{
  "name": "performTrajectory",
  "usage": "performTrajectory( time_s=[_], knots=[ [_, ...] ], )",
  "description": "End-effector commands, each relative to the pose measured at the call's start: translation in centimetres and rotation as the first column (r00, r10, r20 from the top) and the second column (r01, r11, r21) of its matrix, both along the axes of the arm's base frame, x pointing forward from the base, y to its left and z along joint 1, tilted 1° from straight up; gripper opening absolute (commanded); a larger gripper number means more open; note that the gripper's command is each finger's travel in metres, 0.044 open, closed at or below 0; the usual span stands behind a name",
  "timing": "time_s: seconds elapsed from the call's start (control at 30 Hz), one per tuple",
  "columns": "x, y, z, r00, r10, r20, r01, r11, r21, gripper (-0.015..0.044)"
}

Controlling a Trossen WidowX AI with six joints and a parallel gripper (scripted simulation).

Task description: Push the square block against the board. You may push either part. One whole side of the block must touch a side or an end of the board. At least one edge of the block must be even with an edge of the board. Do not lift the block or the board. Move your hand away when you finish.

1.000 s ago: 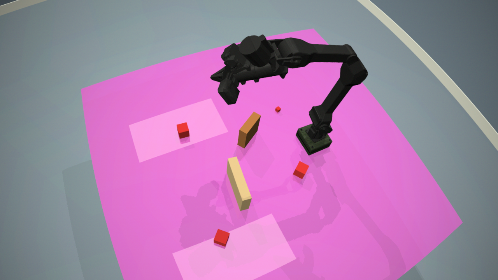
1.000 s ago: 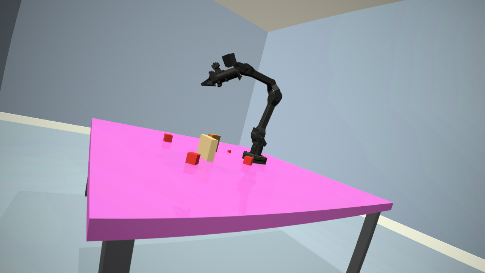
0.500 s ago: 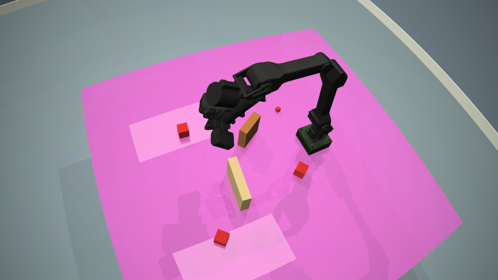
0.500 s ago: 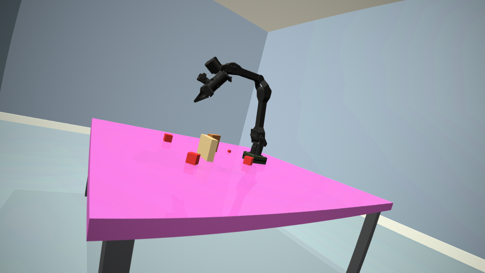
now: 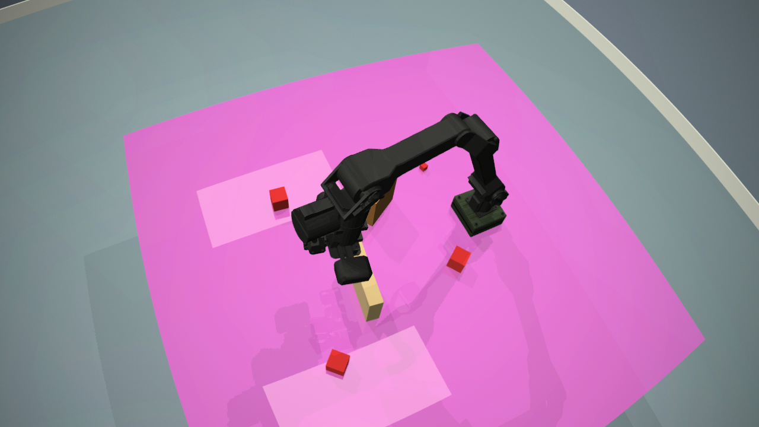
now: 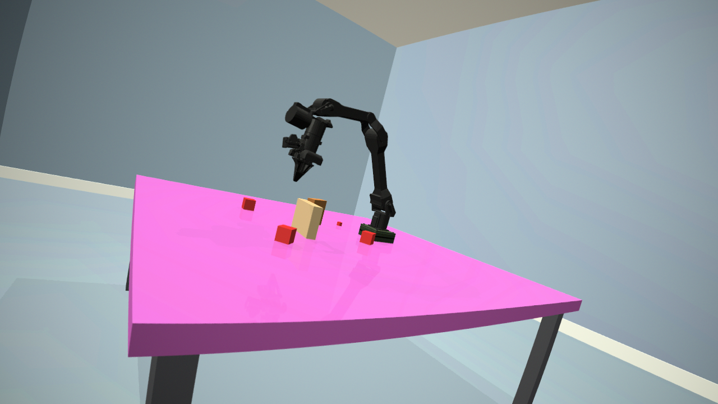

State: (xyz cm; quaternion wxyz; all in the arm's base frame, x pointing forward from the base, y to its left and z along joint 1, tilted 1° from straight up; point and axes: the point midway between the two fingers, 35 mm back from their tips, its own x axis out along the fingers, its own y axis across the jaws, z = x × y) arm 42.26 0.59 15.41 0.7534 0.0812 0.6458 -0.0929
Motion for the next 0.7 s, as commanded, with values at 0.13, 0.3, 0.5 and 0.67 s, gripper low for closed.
performTrajectory(
  time_s=[0.13,0.3,0.5,0.67],
  knots=[
    [-0.4,2.6,-2.2,0.992,0.045,-0.120,-0.038,0.998,0.059,0.0000],
    [-0.2,2.7,-6.4,0.992,0.045,-0.119,-0.038,0.998,0.059,0.0000],
    [-0.3,2.7,-7.2,0.992,0.045,-0.120,-0.038,0.998,0.059,0.0000],
    [-0.6,2.8,-7.2,0.992,0.045,-0.120,-0.038,0.998,0.059,0.0000]
  ],
)
